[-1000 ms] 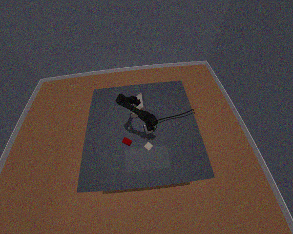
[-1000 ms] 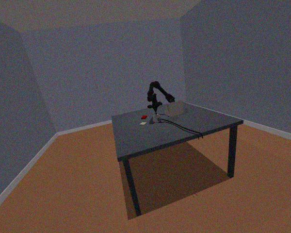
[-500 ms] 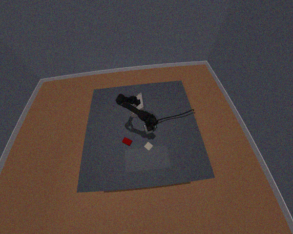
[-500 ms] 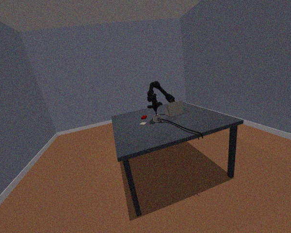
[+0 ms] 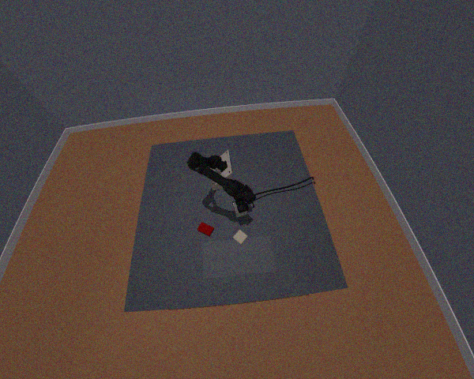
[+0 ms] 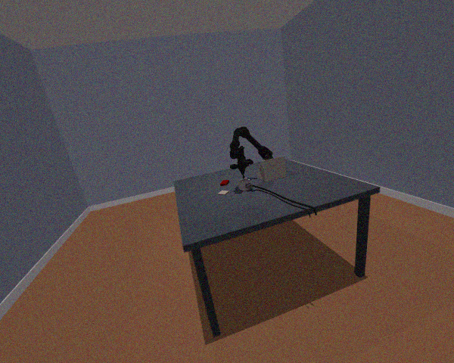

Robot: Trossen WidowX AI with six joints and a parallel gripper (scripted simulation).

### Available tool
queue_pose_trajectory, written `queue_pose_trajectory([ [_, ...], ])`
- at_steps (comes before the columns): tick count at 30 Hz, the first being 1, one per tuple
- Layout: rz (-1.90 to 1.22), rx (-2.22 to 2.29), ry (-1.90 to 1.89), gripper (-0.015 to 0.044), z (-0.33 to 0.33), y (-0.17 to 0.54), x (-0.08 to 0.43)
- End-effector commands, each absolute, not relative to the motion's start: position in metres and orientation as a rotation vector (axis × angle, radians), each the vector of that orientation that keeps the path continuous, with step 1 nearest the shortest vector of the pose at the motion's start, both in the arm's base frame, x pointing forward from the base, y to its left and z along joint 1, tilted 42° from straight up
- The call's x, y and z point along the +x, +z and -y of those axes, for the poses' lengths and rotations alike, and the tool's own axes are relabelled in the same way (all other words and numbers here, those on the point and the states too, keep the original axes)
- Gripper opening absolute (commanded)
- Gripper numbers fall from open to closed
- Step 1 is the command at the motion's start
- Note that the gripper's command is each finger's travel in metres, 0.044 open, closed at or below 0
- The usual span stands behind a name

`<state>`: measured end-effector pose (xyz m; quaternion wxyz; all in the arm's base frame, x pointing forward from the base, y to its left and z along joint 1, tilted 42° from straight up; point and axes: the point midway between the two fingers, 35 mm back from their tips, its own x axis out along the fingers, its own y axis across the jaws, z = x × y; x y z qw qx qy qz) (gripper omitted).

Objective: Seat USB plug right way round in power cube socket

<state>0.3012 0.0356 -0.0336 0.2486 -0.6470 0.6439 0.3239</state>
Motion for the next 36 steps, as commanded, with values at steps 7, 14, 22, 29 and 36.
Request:
queue_pose_trajectory([
  [7,-1.755,-1.767,0.877,0.0000,-0.0344,-0.0346,0.3014],
  [14,-1.755,-1.767,0.877,0.0000,-0.0338,-0.0352,0.3014],
  [22,-1.755,-1.767,0.877,0.0000,-0.0332,-0.0359,0.3013],
  [29,-1.755,-1.767,0.877,0.0000,-0.0326,-0.0365,0.3013],
  [36,-1.755,-1.767,0.877,0.0000,-0.0320,-0.0372,0.3013],
])
